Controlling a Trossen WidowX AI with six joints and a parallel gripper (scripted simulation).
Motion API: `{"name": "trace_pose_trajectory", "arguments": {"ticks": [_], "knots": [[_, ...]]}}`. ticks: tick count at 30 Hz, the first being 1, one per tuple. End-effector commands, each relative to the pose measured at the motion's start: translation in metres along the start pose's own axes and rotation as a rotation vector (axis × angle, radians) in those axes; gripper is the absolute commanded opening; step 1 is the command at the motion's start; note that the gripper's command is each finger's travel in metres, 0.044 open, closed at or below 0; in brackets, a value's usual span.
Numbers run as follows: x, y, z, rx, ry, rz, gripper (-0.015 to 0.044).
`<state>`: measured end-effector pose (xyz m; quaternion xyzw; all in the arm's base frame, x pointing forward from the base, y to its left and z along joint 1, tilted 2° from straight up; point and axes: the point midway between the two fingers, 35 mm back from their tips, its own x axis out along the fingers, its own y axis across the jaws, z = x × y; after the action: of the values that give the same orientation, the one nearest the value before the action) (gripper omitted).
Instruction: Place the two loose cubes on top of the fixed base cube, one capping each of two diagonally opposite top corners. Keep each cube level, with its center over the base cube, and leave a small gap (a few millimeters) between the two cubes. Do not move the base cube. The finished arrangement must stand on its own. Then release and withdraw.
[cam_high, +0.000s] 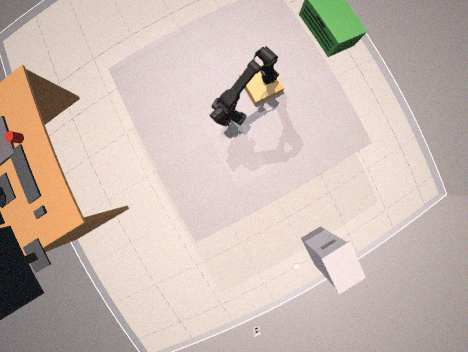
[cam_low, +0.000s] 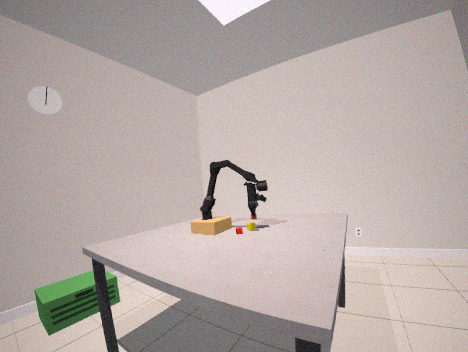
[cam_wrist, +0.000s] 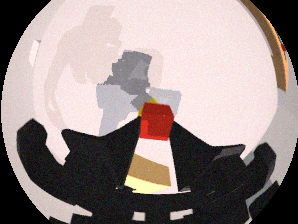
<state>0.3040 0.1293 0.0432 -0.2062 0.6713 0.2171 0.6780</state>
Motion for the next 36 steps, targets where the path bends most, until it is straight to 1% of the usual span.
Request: {"name": "trace_pose_trajectory", "arguments": {"ticks": [1, 7, 35, 36], "knots": [[0.012, 0.002, -0.002, -0.004, 0.008, 0.007, 0.0105], [0.023, 0.002, -0.003, -0.004, 0.008, 0.007, 0.0105], [0.025, 0.002, -0.003, -0.004, 0.008, 0.007, 0.0105], [0.025, 0.002, -0.003, -0.004, 0.008, 0.007, 0.0131]]}}
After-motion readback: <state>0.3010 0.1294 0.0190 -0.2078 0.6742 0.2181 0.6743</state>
